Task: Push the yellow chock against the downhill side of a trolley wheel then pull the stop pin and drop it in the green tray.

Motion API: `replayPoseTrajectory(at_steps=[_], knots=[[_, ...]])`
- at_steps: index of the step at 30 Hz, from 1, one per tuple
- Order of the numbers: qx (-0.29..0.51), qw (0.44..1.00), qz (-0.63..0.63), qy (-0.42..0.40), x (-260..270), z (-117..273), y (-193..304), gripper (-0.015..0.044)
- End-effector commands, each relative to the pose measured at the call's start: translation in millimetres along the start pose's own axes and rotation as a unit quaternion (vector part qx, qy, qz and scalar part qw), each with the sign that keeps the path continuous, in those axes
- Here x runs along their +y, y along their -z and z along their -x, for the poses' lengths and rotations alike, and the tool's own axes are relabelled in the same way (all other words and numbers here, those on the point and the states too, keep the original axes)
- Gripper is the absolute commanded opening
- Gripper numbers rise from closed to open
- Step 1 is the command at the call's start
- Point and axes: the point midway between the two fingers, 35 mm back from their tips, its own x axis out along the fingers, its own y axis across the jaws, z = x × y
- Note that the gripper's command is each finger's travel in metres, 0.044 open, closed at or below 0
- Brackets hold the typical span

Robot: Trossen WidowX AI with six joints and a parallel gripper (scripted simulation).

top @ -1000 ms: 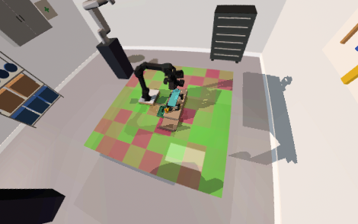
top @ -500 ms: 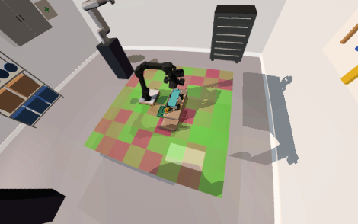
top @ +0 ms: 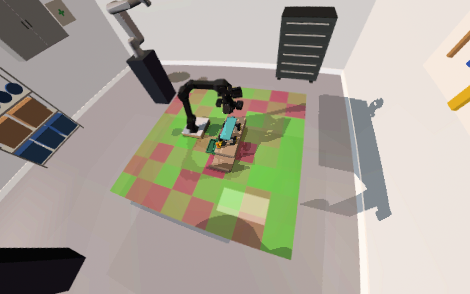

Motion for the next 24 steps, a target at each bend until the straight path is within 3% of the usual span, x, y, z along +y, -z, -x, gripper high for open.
replayPoseTrajectory(at_steps=[1,24], knots=[[0.004,1.0,-0.001,-0.002,1.3,2.2,6.0,0.0],[0.004,1.0,-0.001,0.001,-67.5,0.1,6.4,0.0]])
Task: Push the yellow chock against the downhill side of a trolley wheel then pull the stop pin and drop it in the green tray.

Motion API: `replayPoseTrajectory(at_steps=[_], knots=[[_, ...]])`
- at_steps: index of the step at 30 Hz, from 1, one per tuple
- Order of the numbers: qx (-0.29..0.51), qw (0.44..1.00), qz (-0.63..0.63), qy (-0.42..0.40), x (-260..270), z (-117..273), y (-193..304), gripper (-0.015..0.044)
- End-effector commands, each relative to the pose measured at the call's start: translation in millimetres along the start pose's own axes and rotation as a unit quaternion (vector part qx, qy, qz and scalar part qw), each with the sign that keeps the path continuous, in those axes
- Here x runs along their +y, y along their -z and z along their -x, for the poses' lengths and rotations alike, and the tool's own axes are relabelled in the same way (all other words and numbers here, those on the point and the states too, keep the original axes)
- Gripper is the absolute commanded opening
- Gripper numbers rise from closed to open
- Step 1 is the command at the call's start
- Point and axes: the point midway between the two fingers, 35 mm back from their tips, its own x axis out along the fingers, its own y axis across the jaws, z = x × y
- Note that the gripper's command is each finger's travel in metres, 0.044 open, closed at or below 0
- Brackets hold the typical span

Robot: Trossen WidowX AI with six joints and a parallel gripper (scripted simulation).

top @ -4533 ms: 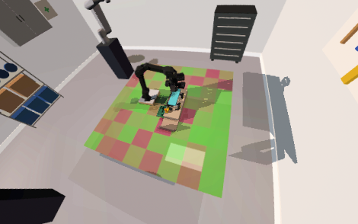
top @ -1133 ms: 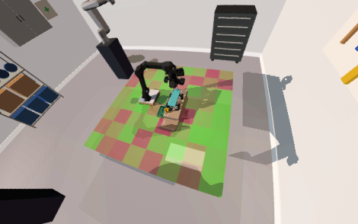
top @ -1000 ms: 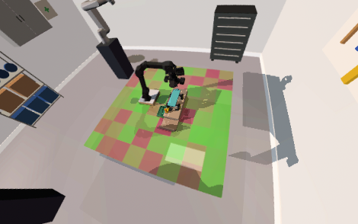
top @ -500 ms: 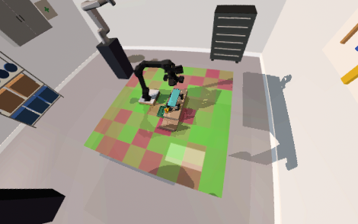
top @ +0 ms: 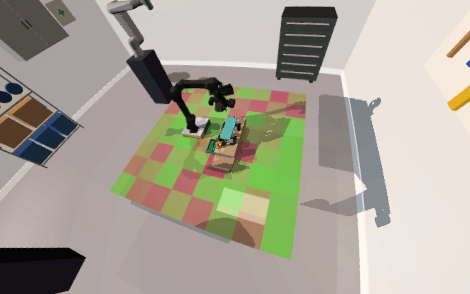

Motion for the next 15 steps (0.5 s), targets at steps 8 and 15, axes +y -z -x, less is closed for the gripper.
replayPoseTrajectory(at_steps=[8,15], knots=[[0.001,1.0,-0.002,0.004,-27.3,-3.6,1.2,0.0],[0.0,1.0,-0.002,0.003,-24.6,0.2,-20.4,0.0]])
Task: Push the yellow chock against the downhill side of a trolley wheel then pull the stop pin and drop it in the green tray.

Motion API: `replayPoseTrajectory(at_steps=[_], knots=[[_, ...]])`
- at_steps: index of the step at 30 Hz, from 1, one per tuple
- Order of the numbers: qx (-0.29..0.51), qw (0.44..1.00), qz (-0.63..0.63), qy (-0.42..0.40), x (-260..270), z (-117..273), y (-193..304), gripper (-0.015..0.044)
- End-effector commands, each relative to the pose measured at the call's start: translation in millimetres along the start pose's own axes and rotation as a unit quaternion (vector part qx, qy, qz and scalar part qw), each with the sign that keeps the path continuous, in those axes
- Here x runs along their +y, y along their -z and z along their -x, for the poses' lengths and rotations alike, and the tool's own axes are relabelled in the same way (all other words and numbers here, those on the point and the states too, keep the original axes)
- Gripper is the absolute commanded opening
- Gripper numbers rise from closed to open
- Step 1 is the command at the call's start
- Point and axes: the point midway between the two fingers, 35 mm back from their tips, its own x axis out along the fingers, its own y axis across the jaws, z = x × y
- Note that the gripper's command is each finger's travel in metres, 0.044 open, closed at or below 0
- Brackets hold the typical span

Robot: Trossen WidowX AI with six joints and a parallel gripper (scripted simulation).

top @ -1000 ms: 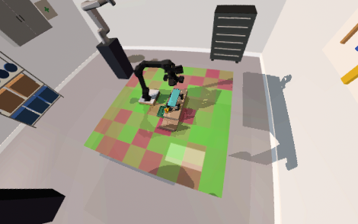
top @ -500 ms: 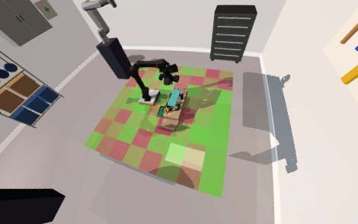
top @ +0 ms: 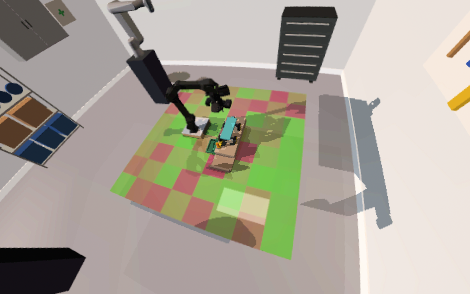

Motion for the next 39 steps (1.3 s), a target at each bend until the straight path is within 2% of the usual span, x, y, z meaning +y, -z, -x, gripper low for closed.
replayPoseTrajectory(at_steps=[1,39], knots=[[0.0,1.0,-0.002,0.003,-0.8,1.3,-16.0,0.0],[-0.007,1.0,-0.002,0.003,2.8,22.2,-158.6,0.0]])
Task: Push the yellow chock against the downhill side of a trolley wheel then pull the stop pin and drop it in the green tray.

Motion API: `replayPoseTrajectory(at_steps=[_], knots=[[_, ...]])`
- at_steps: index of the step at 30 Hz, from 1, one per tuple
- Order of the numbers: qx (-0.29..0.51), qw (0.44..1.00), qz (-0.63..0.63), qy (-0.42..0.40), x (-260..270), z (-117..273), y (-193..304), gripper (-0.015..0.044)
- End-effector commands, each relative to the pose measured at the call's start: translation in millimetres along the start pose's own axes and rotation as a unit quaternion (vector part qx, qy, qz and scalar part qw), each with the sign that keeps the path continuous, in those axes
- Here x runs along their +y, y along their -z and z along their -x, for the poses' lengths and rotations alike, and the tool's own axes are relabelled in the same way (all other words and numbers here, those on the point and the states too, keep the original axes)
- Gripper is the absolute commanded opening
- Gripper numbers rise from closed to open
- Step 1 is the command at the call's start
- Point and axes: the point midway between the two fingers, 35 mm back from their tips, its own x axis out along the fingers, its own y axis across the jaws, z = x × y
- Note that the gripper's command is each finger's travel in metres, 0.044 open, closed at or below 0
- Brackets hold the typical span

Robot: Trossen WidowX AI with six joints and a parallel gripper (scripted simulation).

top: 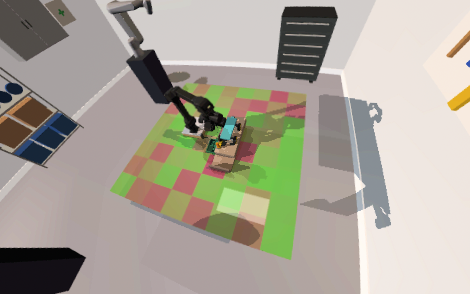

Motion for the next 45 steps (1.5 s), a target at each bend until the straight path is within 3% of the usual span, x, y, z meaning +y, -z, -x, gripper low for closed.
replayPoseTrajectory(at_steps=[1,26,45], knots=[[-0.003,1.0,0.001,0.002,-1.5,1.3,-16.3,0.0],[-0.007,1.0,-0.002,0.002,-8.6,7.8,-91.8,0.0],[-0.058,0.961,-0.271,-0.023,-9.6,6.7,-87.8,0.0]])
